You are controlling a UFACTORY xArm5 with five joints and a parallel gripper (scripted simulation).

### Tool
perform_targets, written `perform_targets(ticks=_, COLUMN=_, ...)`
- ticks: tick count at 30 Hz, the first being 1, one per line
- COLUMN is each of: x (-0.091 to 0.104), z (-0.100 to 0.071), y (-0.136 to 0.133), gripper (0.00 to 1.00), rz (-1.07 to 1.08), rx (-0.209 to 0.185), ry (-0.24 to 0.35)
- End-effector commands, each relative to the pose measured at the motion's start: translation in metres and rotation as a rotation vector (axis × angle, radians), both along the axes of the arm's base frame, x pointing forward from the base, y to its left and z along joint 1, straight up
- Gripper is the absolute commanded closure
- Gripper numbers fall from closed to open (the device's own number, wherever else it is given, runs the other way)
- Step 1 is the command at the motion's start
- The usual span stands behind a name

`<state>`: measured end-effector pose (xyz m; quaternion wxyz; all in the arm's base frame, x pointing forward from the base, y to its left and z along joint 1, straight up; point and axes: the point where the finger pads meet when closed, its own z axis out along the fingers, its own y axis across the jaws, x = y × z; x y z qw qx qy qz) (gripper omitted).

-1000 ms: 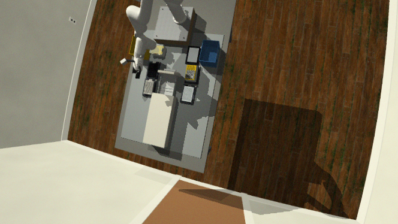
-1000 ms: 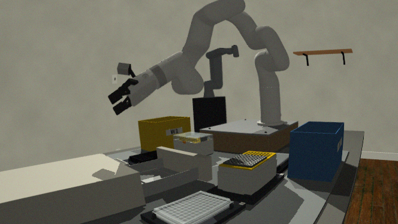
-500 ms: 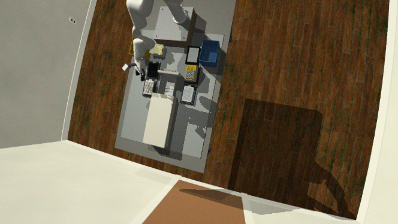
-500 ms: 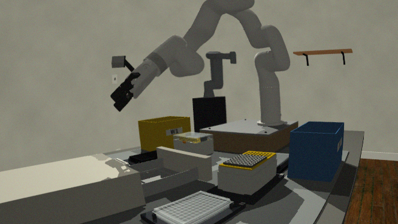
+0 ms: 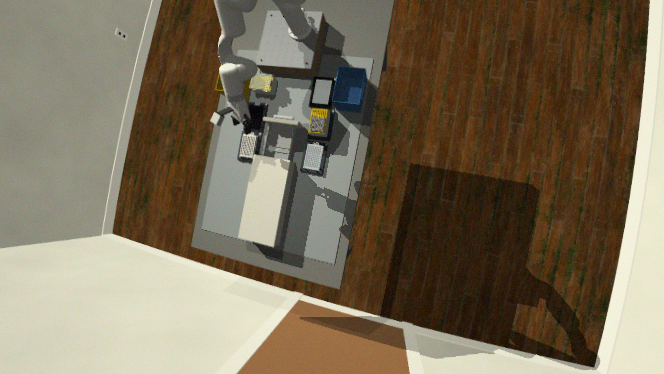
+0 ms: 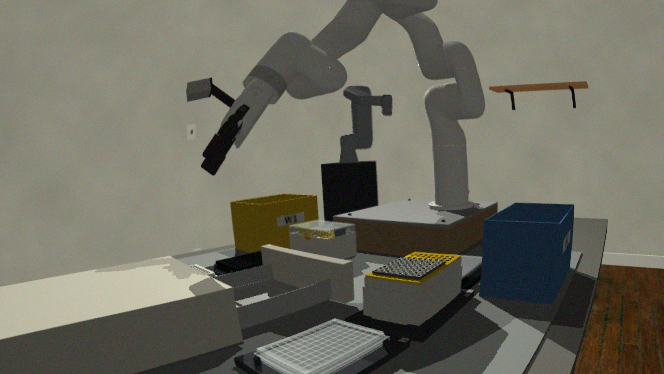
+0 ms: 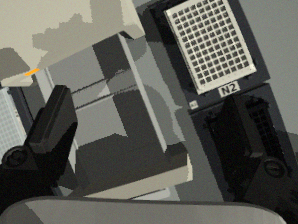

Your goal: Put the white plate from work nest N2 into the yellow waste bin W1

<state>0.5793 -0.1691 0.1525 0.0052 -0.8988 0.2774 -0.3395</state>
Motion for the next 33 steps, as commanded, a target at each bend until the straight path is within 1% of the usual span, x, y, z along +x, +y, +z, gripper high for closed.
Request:
perform_targets(ticks=1, x=-0.005, z=0.009, y=0.019, gripper=0.00, rz=0.052, rx=0.001, ry=0.071)
perform_targets(ticks=2, x=-0.005, z=0.009, y=0.019, gripper=0.00, rz=0.052, rx=0.001, ry=0.071)
perform_targets(ticks=3, x=-0.007, z=0.011, y=0.025, gripper=0.00, rz=0.071, rx=0.000, ry=0.098)
perform_targets(ticks=5, x=-0.007, z=0.011, y=0.025, gripper=0.00, rz=0.071, rx=0.000, ry=0.098)
perform_targets(ticks=8, x=-0.013, z=0.015, y=0.040, gripper=0.00, rz=0.126, rx=-0.003, ry=0.170)
perform_targets(ticks=11, x=-0.019, z=0.019, y=0.046, gripper=0.00, rz=0.128, rx=0.000, ry=0.169)
perform_targets(ticks=13, x=-0.024, z=0.022, y=0.056, gripper=0.00, rz=0.166, rx=-0.003, ry=0.219)
perform_targets(ticks=15, x=-0.028, z=0.025, y=0.059, gripper=0.00, rz=0.167, rx=-0.001, ry=0.218)
perform_targets(ticks=17, x=-0.033, z=0.028, y=0.069, gripper=0.00, rz=0.205, rx=-0.004, ry=0.268)
perform_targets(ticks=19, x=-0.038, z=0.030, y=0.072, gripper=0.00, rz=0.206, rx=-0.002, ry=0.267)
perform_targets(ticks=22, x=-0.038, z=0.030, y=0.072, gripper=0.00, rz=0.206, rx=-0.002, ry=0.267)
perform_targets(ticks=24, x=-0.044, z=0.034, y=0.081, gripper=0.00, rz=0.245, rx=-0.005, ry=0.316)
perform_targets(ticks=26, x=-0.049, z=0.037, y=0.085, gripper=0.00, rz=0.246, rx=-0.003, ry=0.315)
perform_targets(ticks=28, x=-0.055, z=0.040, y=0.093, gripper=0.00, rz=0.285, rx=-0.006, ry=0.364)
perform_targets(ticks=30, x=-0.061, z=0.043, y=0.097, gripper=0.00, rz=0.286, rx=-0.004, ry=0.364)
perform_targets(ticks=31, x=-0.061, z=0.043, y=0.097, gripper=0.00, rz=0.286, rx=-0.004, ry=0.364)
perform_targets(ticks=33, x=-0.068, z=0.047, y=0.105, gripper=0.00, rz=0.325, rx=-0.007, ry=0.413)
